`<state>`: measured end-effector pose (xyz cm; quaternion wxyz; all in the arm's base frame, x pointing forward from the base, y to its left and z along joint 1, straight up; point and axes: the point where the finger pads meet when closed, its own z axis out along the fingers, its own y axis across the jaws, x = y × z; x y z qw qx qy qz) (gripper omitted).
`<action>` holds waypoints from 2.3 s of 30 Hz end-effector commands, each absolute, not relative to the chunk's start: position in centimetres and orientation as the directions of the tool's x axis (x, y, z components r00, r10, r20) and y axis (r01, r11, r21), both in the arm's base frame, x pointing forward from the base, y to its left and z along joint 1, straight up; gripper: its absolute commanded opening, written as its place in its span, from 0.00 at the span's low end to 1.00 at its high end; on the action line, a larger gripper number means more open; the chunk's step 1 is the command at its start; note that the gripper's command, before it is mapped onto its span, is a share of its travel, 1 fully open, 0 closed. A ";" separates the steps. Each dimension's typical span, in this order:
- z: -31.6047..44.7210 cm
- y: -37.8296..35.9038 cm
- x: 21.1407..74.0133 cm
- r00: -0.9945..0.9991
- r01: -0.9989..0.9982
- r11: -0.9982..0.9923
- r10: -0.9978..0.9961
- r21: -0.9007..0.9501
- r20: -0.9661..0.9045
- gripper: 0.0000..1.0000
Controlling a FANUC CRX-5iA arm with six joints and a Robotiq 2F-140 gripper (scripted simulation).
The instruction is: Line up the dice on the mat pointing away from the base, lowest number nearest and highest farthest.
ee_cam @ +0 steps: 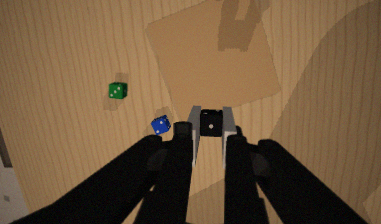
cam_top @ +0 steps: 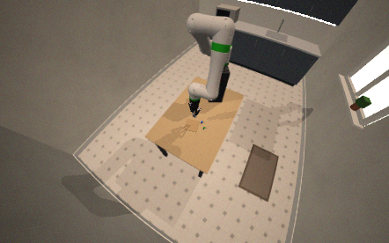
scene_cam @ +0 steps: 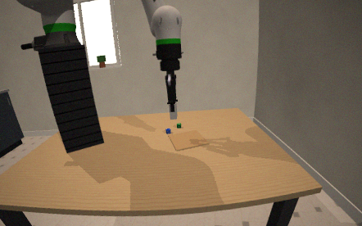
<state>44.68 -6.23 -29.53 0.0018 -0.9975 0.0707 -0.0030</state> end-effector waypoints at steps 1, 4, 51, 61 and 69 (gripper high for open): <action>-29.7 -6.2 44.7 0.990 -0.141 -0.990 -0.141 -0.004 0.006 0.09; -29.8 -6.2 44.7 0.990 -0.141 -0.990 -0.141 -0.004 0.006 0.09; -39.1 -6.2 44.8 0.990 -0.141 -0.990 -0.141 -0.004 0.006 0.09; -39.1 -6.2 44.8 0.990 -0.141 -0.990 -0.141 -0.004 0.006 0.09; -39.1 -6.2 44.8 0.990 -0.141 -0.990 -0.141 -0.004 0.006 0.09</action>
